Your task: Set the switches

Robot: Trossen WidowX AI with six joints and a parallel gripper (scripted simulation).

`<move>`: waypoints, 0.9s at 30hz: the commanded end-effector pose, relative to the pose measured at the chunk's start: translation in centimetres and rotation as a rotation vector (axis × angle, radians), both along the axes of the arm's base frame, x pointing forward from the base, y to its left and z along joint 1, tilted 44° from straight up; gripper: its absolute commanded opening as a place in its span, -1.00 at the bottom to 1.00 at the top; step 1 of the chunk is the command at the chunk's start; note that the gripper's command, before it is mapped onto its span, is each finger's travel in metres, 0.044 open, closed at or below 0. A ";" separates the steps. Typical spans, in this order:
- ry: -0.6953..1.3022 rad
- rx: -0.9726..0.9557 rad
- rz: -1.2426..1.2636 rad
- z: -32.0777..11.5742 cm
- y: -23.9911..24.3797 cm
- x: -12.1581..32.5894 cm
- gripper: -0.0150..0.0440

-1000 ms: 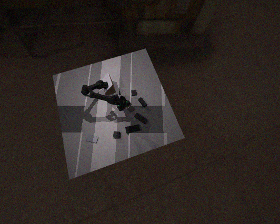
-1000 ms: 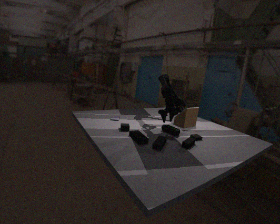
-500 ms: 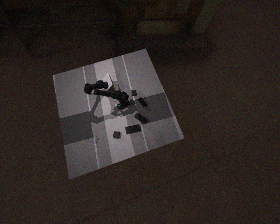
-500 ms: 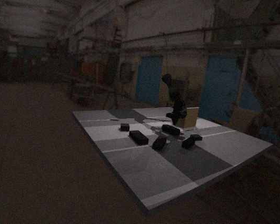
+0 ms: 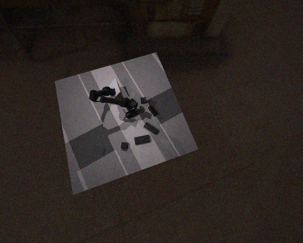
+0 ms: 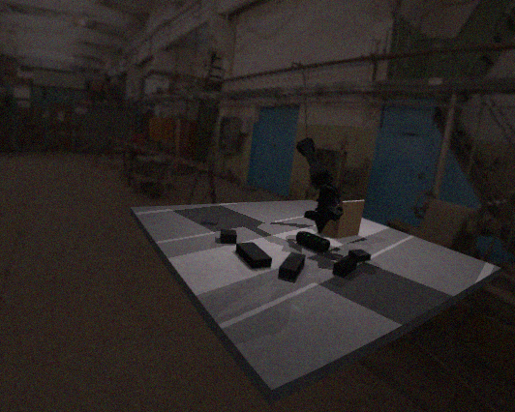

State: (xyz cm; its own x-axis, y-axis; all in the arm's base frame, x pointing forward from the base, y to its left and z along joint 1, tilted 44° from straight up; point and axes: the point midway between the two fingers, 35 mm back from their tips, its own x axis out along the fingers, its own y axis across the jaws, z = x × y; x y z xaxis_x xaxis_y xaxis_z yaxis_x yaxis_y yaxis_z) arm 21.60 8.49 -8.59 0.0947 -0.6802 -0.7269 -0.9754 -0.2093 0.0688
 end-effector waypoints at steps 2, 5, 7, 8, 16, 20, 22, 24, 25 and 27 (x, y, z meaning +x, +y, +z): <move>0.000 0.001 -0.001 0.0 0.0 0.0 -0.49; -0.001 0.003 -0.003 0.0 0.0 0.0 -0.49; 0.000 0.000 0.000 0.0 0.0 0.0 -0.49; 0.000 0.000 0.000 0.1 0.1 0.0 -0.40; 0.001 0.002 0.000 3.6 3.5 -0.5 0.31; 0.001 0.002 0.000 3.6 3.5 -0.5 0.49; 0.001 0.002 0.000 3.6 3.5 -0.5 0.31; 0.001 0.002 0.000 3.6 3.5 -0.5 0.13; 0.001 0.002 0.000 3.6 3.5 -0.5 0.04; 0.001 0.002 0.000 3.6 3.5 -0.5 -0.14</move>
State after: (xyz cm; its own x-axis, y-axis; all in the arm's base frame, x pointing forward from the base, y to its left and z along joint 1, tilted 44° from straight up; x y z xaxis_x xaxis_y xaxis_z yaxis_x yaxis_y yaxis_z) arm 21.18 11.82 -5.02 0.0970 -0.6804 -0.7264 -0.9744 -0.2137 0.0701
